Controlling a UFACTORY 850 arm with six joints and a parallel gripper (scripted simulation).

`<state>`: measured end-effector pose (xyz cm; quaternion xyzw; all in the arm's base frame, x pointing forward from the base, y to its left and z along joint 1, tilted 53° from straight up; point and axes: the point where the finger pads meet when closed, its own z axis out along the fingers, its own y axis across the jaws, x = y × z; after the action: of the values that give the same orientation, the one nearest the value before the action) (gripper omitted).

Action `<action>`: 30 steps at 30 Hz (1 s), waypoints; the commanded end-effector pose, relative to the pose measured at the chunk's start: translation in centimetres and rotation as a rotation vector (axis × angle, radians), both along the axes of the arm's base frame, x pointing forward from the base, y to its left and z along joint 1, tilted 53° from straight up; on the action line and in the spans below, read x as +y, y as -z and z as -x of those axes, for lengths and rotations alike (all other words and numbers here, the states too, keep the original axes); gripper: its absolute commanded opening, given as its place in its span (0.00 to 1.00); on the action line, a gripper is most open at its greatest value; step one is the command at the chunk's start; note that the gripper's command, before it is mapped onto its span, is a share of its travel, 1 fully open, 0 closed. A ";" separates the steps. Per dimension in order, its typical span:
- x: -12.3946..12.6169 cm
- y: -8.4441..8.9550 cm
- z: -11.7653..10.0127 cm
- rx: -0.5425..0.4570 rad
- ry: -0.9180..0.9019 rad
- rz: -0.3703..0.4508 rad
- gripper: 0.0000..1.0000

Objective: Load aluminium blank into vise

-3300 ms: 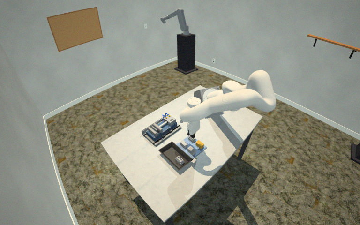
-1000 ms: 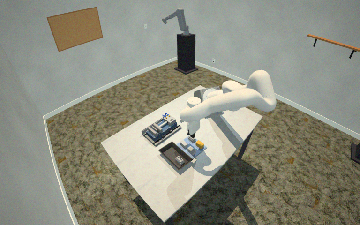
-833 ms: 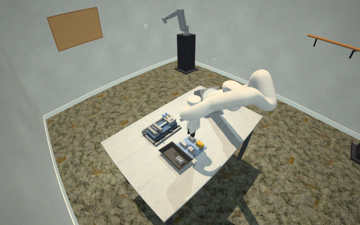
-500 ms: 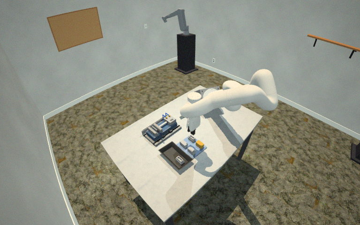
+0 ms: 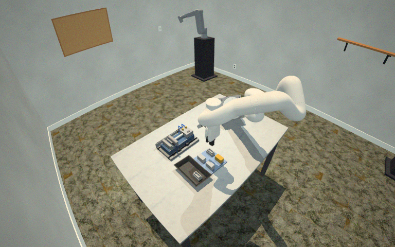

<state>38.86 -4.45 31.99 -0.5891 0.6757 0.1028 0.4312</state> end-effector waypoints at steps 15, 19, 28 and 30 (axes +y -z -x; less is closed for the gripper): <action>-4.1 -3.8 -9.7 -0.001 0.000 0.001 0.00; -4.9 -4.6 -12.2 -0.001 0.001 0.001 0.00; -5.6 -5.3 -14.6 -0.001 0.001 0.001 0.00; -5.6 -5.3 -14.6 -0.001 0.001 0.001 0.00</action>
<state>53.27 -9.95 37.23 -0.5890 0.6758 0.1023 0.4313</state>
